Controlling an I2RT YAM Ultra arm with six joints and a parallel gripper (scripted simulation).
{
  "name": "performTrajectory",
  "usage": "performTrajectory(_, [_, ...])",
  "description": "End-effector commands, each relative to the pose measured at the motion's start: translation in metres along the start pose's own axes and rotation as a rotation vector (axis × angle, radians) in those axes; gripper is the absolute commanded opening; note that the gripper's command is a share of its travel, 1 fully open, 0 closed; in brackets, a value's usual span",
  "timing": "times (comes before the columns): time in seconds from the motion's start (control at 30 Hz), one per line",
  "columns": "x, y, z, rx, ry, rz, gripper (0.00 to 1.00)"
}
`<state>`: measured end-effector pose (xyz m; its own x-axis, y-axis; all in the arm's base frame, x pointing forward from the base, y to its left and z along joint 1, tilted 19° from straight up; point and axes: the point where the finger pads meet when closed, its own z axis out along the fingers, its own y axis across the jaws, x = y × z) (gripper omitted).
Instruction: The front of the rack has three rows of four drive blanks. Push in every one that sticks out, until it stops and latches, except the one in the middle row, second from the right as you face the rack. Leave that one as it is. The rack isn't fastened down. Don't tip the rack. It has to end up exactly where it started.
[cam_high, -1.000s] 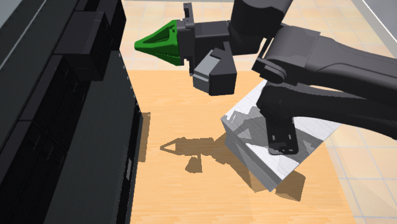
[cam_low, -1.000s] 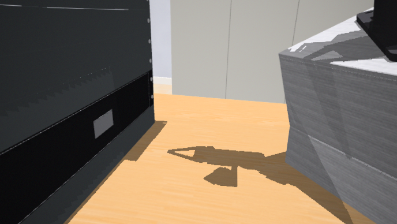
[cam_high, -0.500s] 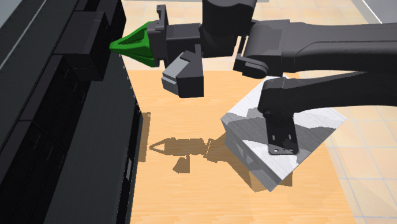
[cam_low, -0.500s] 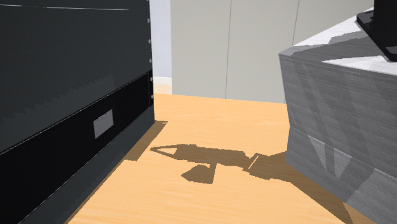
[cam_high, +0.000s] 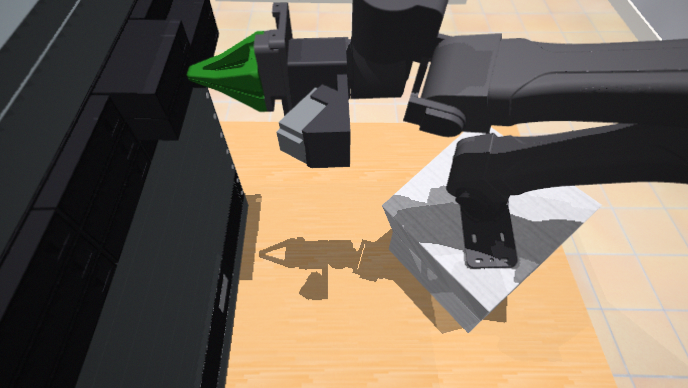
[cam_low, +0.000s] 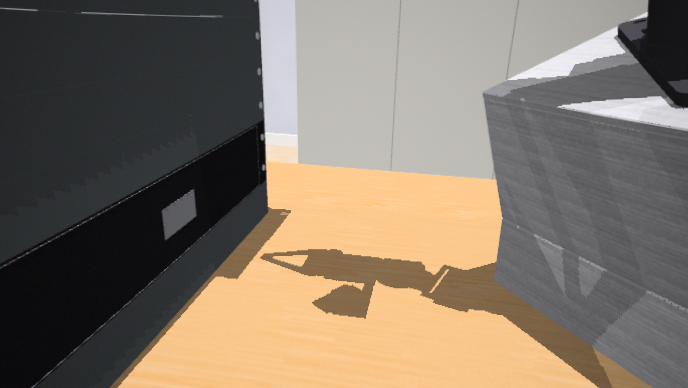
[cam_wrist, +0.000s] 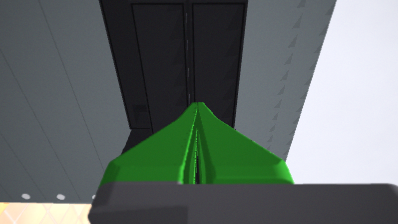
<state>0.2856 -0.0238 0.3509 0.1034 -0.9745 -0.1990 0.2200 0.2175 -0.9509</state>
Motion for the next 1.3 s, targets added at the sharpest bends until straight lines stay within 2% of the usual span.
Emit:
performTrajectory(0.0, [-0.005, -0.022, 0.0, 0.04, 0.0, -0.012, 0.0])
performTrajectory(0.23, [-0.006, -0.031, 0.0, 0.041, 0.002, -0.012, 0.0])
performTrajectory(0.73, [-0.006, -0.031, 0.0, 0.041, 0.002, -0.012, 0.0])
performTrajectory(0.8, [-0.004, -0.023, 0.006, 0.018, 0.002, -0.004, 0.0])
performTrajectory(0.87, [-0.007, -0.026, 0.009, 0.04, -0.009, -0.015, 0.0])
performTrajectory(1.0, [-0.005, -0.018, 0.015, 0.032, -0.006, -0.01, 0.0])
performTrajectory(1.27, [-0.005, -0.022, 0.013, 0.044, -0.006, -0.012, 0.0])
